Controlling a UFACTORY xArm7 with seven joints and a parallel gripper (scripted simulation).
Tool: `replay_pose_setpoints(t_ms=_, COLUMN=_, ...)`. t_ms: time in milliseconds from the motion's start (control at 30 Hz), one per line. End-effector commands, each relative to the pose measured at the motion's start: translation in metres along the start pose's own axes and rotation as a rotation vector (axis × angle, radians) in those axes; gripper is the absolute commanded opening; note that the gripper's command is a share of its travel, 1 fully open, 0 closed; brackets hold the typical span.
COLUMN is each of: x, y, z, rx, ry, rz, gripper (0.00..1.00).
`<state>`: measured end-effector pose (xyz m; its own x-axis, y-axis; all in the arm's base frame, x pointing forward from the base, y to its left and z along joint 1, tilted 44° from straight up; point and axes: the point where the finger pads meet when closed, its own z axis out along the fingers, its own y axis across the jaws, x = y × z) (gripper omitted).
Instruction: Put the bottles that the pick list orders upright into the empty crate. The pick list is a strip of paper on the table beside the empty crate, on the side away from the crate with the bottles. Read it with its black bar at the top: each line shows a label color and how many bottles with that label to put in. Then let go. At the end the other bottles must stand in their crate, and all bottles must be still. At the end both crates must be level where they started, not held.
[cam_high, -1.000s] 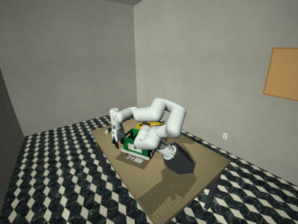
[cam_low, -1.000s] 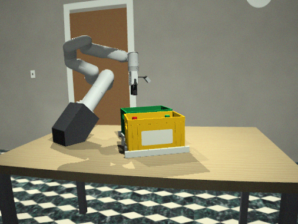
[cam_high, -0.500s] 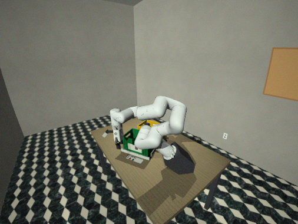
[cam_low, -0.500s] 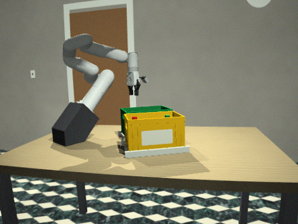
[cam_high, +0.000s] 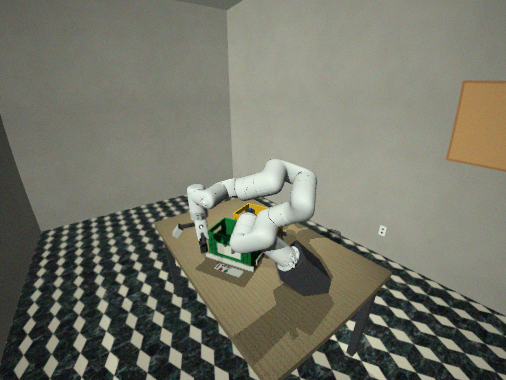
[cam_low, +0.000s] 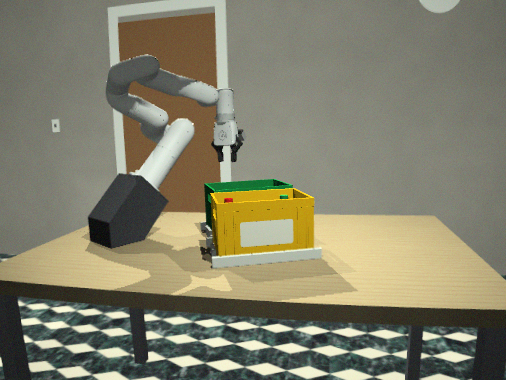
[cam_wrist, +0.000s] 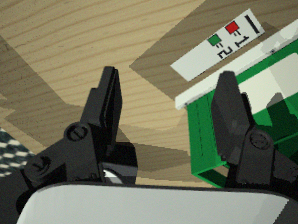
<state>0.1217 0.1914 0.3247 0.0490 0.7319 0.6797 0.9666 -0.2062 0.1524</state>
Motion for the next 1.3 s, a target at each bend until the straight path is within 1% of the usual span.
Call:
replay_pose_setpoints(t_ms=0, x=0.0008, y=0.0003, z=-0.0012, rx=0.002, ry=0.004, rz=-0.106, gripper=0.65)
replay_pose_setpoints(t_ms=33, x=0.0008, y=0.0002, z=-0.0012, rx=0.002, ry=0.005, rz=-0.182, gripper=0.65)
replay_pose_setpoints(t_ms=500, x=0.0008, y=0.0003, z=-0.0012, rx=0.0, ry=0.006, rz=-0.533, gripper=0.65)
replay_pose_setpoints(t_ms=567, x=0.0008, y=0.0003, z=-0.0012, rx=0.0, ry=0.006, rz=-0.533, gripper=0.65)
replay_pose_setpoints(t_ms=600, x=0.0008, y=0.0004, z=-0.0012, rx=0.0, ry=0.006, rz=-0.61, gripper=0.65)
replay_pose_setpoints(t_ms=833, x=0.0008, y=0.0004, z=-0.0012, rx=0.006, ry=0.009, rz=-0.779, gripper=0.65)
replay_pose_setpoints(t_ms=1267, x=0.0008, y=0.0004, z=-0.0012, rx=0.006, ry=0.01, rz=-0.79, gripper=0.65)
